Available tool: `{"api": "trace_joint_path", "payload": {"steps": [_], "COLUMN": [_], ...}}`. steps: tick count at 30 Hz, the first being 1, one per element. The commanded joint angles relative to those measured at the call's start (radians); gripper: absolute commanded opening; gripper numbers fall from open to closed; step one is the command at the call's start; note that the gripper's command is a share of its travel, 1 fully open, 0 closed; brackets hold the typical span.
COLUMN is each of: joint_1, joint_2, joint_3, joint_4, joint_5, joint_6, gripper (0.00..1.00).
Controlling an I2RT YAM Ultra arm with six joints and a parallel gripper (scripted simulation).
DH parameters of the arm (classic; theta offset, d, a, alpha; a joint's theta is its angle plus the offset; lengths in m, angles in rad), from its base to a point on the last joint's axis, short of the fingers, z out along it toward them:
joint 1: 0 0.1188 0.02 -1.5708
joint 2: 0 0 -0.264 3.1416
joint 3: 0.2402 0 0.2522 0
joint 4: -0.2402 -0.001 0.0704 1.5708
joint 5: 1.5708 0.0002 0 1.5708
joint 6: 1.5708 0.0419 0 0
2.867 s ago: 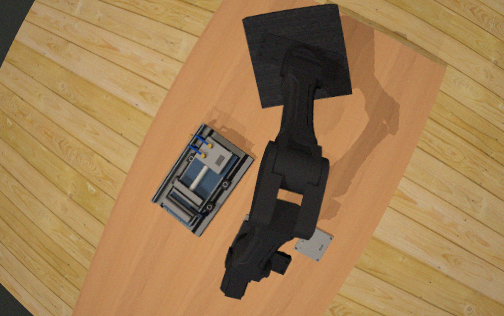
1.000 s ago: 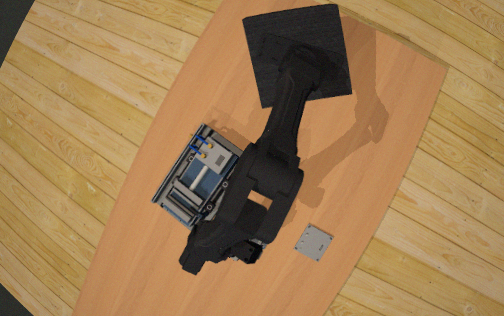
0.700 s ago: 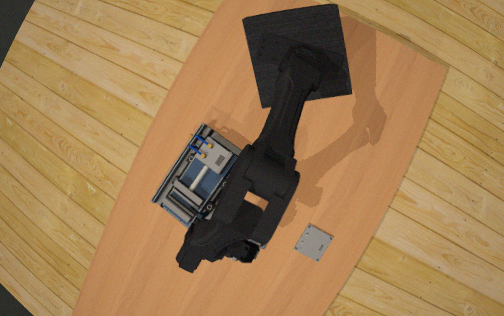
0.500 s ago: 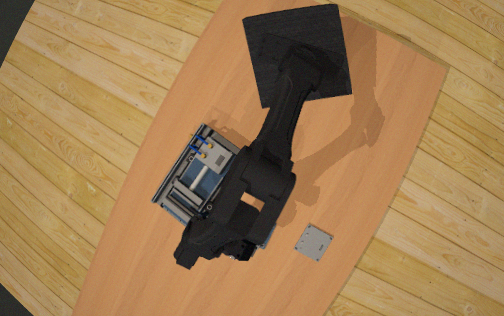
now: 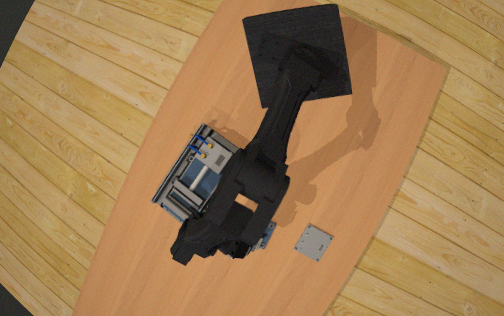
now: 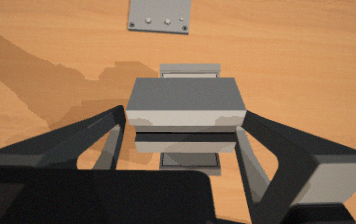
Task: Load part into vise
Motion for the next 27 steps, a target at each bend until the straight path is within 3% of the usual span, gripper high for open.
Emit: {"api": "trace_joint_path", "payload": {"steps": [1, 27], "joint_1": [-0.027, -0.041], "joint_2": [-0.007, 0.046], "joint_3": [0.036, 0.084], "joint_4": [-0.036, -0.107], "joint_5": [-0.056, -0.129], "joint_6": [-0.031, -0.105], "gripper": [0.81, 0.81]}}
